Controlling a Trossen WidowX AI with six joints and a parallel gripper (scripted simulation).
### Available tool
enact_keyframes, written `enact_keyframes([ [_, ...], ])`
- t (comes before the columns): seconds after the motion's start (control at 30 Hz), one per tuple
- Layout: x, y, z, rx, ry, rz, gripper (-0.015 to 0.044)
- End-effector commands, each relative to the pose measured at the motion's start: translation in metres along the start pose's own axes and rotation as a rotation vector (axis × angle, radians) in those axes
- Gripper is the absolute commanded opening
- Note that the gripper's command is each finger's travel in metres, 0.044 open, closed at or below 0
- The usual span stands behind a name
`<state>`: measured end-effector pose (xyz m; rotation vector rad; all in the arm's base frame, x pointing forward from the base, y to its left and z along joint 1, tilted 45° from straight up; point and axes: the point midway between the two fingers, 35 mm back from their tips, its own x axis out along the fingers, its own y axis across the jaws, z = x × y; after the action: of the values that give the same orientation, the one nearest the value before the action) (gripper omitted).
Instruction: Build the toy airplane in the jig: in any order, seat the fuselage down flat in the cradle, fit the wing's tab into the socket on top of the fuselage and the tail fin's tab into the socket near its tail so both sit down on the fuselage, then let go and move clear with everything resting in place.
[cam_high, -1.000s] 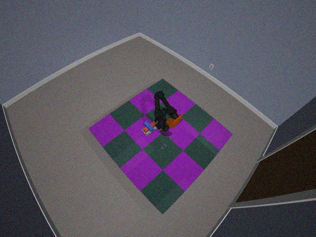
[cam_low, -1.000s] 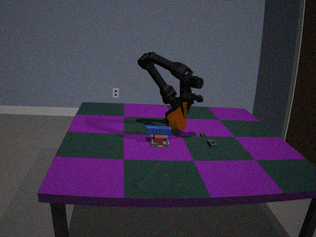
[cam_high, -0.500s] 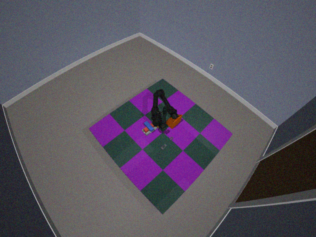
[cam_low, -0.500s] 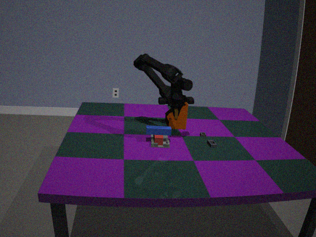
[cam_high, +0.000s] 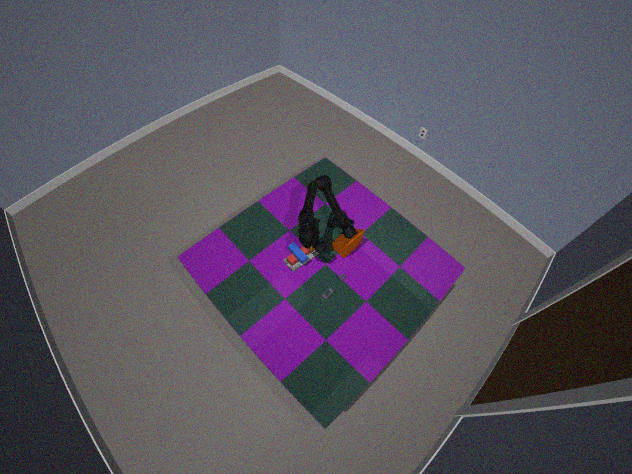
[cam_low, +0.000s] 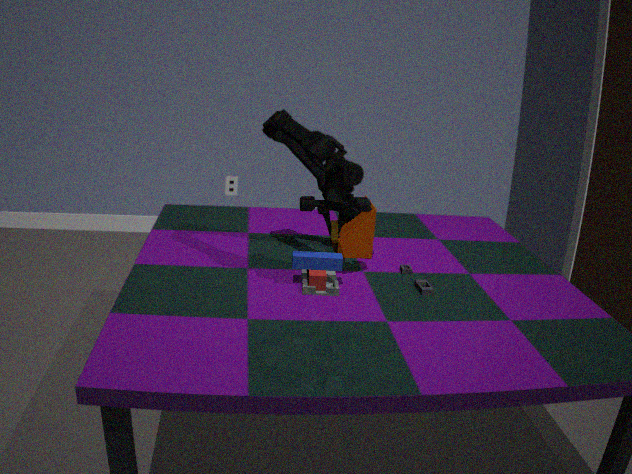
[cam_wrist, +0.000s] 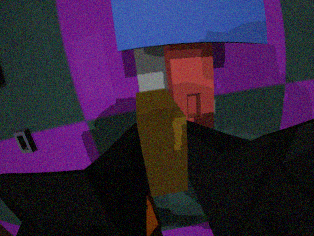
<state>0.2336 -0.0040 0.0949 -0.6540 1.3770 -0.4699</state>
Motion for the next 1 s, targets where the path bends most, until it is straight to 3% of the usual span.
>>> enact_keyframes([
  [0.0,0.004,-0.014,-0.006,-0.004,0.002,-0.017,0.0],
  [0.43,0.011,-0.043,-0.018,0.002,0.012,-0.048,0.0],
  [0.53,0.011,-0.044,-0.018,0.002,0.012,-0.048,0.0065],
  [0.97,0.011,-0.044,-0.018,0.002,0.012,-0.048,0.0065],
])
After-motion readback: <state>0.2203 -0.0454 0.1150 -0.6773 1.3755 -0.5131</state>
